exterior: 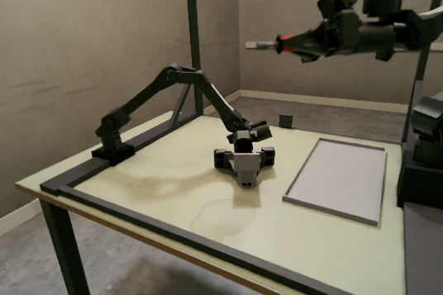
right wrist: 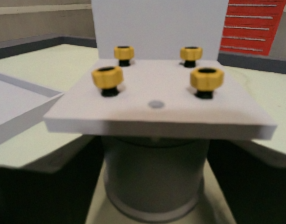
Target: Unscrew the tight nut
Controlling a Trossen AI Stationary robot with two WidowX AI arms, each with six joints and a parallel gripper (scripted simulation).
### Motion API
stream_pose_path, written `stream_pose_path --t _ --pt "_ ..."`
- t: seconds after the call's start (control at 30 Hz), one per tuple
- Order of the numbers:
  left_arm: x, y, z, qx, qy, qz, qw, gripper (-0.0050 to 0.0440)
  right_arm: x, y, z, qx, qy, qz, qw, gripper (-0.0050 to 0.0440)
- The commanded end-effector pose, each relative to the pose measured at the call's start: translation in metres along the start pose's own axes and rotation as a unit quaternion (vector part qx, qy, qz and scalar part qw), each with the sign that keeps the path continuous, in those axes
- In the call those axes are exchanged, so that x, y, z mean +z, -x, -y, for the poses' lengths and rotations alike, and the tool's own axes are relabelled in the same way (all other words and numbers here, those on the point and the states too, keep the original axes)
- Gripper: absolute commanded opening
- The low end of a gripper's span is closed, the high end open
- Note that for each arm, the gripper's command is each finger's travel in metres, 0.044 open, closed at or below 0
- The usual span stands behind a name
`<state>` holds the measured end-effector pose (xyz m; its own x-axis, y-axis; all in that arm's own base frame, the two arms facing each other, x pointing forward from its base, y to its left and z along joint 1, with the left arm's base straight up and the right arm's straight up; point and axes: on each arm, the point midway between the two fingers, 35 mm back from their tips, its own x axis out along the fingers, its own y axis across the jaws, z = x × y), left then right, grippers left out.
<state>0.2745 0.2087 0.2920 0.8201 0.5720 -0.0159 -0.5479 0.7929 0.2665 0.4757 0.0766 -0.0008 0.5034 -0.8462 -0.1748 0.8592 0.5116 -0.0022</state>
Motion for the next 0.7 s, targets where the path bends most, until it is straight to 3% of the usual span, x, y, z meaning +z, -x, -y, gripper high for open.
stream_pose_path --t 0.0,0.17,0.37,0.57,0.67 --pt "0.003 -0.016 -0.001 -0.01 -0.001 0.01 1.0 0.013 0.023 0.002 -0.005 0.004 -0.026 0.002 1.0 0.0245" --pt "0.003 -0.016 -0.001 -0.01 -0.001 0.01 1.0 0.013 0.023 0.002 -0.005 0.004 -0.026 0.002 1.0 0.0245" --pt "-0.032 -0.033 0.008 -0.035 0.005 -0.016 0.999 0.013 0.023 0.002 -0.005 0.004 -0.026 0.002 1.0 0.0245" --pt "-0.046 -0.054 0.01 -0.054 0.005 -0.019 0.998 0.013 0.023 0.002 -0.005 0.004 -0.026 0.002 1.0 0.0245" --pt "-0.046 -0.054 0.01 -0.054 0.005 -0.019 0.998 0.013 0.023 0.002 -0.005 0.004 -0.026 0.002 1.0 0.0245"
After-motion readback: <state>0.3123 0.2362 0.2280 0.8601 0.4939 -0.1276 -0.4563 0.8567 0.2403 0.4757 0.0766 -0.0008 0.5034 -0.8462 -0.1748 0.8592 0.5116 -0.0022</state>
